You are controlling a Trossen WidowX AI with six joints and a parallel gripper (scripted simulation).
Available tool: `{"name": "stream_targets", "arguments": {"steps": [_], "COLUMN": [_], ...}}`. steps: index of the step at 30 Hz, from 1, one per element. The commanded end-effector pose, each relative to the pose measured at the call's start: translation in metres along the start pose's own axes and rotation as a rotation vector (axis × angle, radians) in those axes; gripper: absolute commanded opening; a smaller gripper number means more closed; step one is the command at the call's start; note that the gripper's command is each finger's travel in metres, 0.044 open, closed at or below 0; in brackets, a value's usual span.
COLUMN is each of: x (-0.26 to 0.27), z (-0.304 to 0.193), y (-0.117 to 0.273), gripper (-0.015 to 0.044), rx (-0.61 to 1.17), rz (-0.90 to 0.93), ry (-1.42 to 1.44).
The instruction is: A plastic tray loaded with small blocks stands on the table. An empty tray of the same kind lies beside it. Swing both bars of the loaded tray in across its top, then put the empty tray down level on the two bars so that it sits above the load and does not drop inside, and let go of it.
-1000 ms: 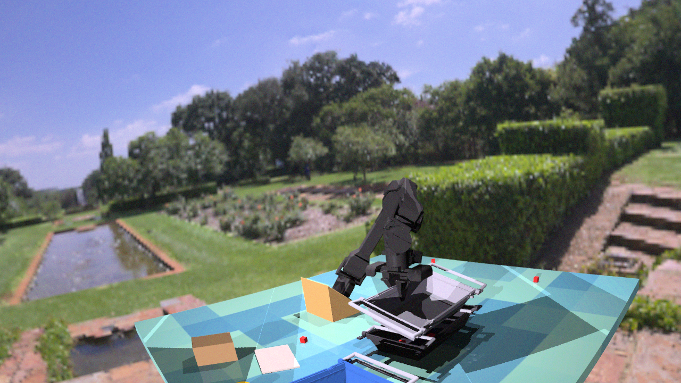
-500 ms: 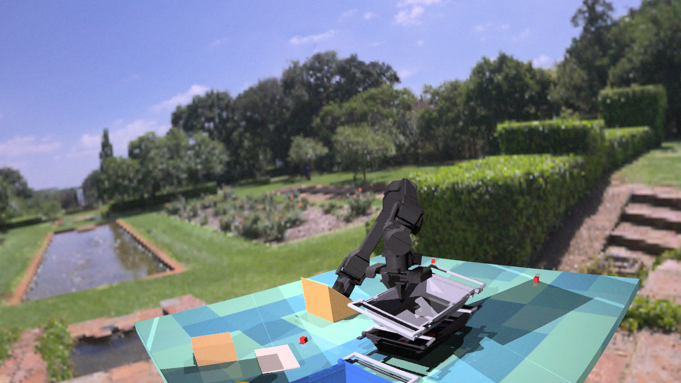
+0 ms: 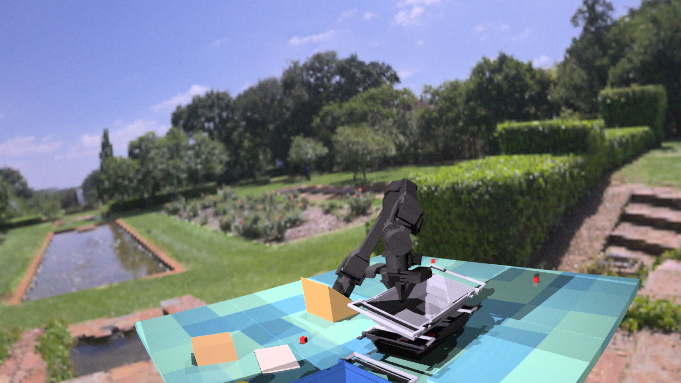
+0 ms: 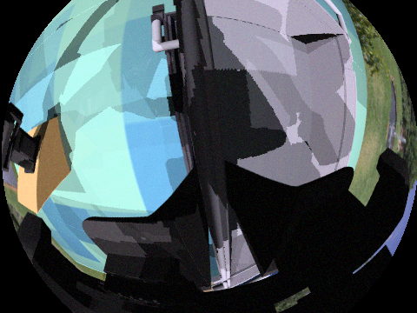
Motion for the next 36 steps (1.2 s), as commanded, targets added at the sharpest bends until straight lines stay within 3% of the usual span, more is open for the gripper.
{"name": "stream_targets", "arguments": {"steps": [1, 36], "x": [0.0002, 0.0036], "z": [0.003, 0.0054], "y": [-0.0045, -0.0129], "gripper": [0.0, 0.0], "rx": [-0.005, -0.005], "rz": [0.021, 0.021], "ry": [0.008, 0.008]}}
Point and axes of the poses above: the point midway between the two fingers, 35 mm back from their tips, its own y axis back along the fingers, its own x axis across the jaws, z = x × y, the point moved 9 cm from there along y, back along the fingers, and after that the axes turned 2 degrees about y, right-handed, at the moved point
